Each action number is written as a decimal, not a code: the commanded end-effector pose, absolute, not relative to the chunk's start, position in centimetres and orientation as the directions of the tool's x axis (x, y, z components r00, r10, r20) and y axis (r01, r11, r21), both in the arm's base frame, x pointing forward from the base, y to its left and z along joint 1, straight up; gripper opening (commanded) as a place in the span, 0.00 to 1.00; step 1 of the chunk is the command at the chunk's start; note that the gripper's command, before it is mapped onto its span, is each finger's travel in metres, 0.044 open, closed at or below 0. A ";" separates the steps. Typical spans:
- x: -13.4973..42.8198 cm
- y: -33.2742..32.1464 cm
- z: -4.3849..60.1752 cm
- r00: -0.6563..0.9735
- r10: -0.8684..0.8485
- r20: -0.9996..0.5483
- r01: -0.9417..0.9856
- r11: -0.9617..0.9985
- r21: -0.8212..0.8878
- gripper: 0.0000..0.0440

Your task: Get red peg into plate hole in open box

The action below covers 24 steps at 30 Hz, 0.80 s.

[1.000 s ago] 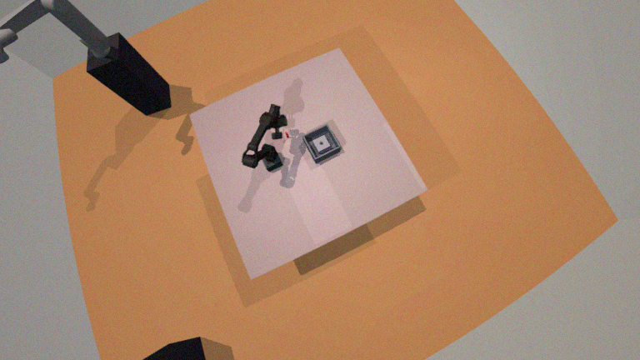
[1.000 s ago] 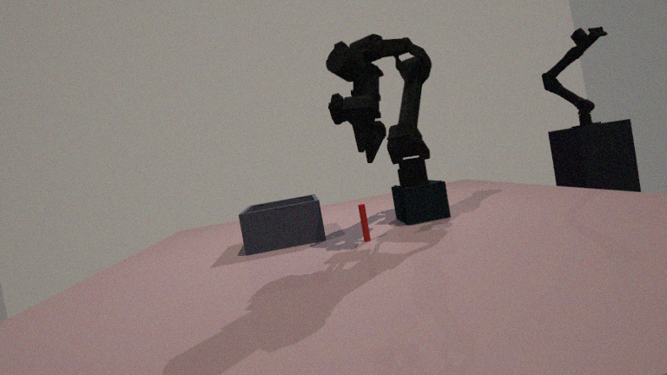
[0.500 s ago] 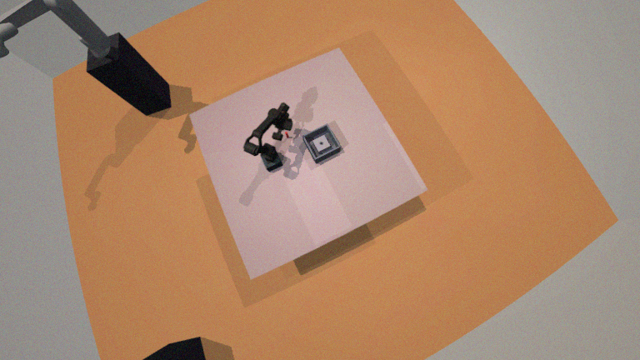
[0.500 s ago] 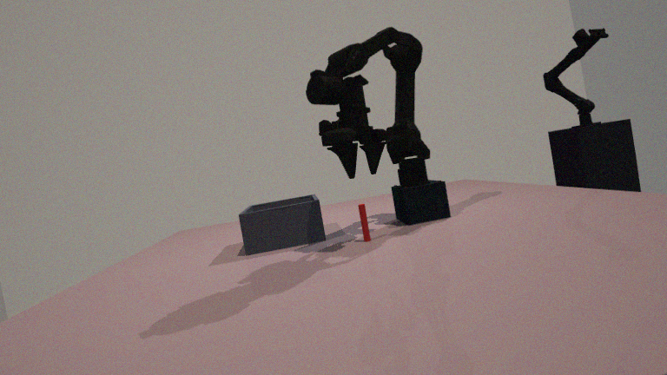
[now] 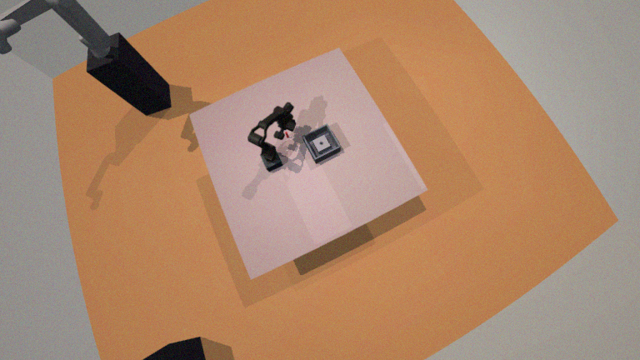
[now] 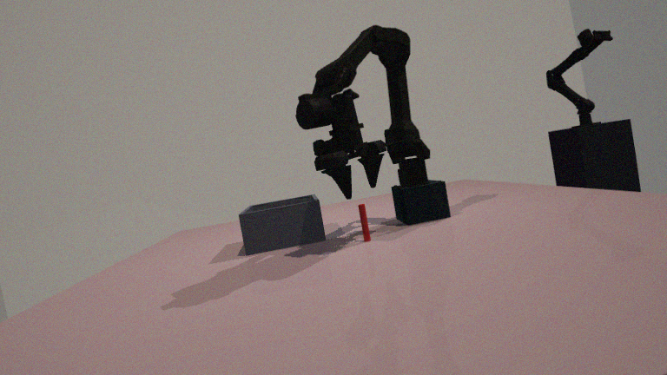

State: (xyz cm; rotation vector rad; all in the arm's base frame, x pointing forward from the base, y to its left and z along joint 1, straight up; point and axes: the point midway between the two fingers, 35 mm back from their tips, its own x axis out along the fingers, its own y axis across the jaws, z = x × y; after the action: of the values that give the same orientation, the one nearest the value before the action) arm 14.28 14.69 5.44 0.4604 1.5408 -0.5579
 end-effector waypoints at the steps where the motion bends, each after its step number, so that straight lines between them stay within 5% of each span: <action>1: 14.4 14.8 4.5 -0.063 -0.057 -0.996 0.611 0.787 -0.084 0.99; 20: 14.7 15.0 -1.5 -0.062 -0.080 -0.995 0.614 0.783 -0.101 0.98; 24: 14.7 15.0 -2.6 -0.067 -0.084 -0.994 0.610 0.785 -0.107 0.82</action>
State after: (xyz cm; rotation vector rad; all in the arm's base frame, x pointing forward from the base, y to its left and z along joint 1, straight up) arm 14.82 15.22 -1.73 0.4498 1.5422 -0.5966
